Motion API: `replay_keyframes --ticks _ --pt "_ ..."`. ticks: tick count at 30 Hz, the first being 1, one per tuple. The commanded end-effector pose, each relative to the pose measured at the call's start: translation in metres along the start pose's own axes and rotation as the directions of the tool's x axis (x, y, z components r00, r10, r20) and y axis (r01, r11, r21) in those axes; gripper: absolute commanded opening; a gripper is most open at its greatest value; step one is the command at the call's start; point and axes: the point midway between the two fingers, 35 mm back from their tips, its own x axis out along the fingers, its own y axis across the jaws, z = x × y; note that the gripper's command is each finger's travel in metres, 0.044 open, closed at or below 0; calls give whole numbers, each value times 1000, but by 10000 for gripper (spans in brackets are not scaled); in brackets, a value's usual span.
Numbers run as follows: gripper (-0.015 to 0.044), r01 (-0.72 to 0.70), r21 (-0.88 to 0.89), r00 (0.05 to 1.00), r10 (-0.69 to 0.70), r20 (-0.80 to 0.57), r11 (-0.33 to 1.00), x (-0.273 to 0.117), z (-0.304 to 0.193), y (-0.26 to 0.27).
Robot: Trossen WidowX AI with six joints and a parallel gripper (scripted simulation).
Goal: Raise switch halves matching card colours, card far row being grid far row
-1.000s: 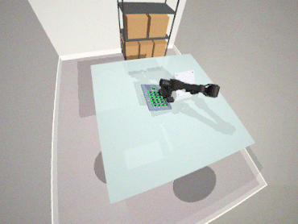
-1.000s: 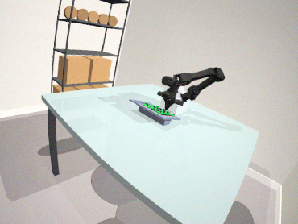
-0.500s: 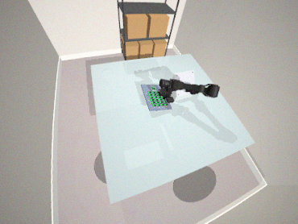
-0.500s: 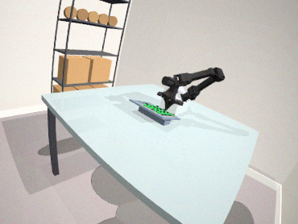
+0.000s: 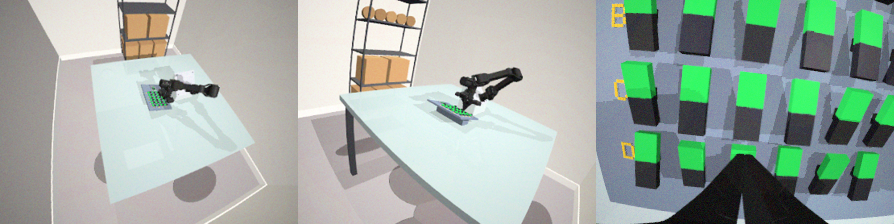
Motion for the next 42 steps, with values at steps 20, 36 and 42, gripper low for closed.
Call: replay_keyframes --ticks 20,36,42 --pt "0 1 6 1000 -1 22 1000 -54 -1 -1" --pt "0 0 4 1000 0 28 1000 -71 48 -15" --pt "0 0 4 1000 0 28 1000 -71 48 -15"
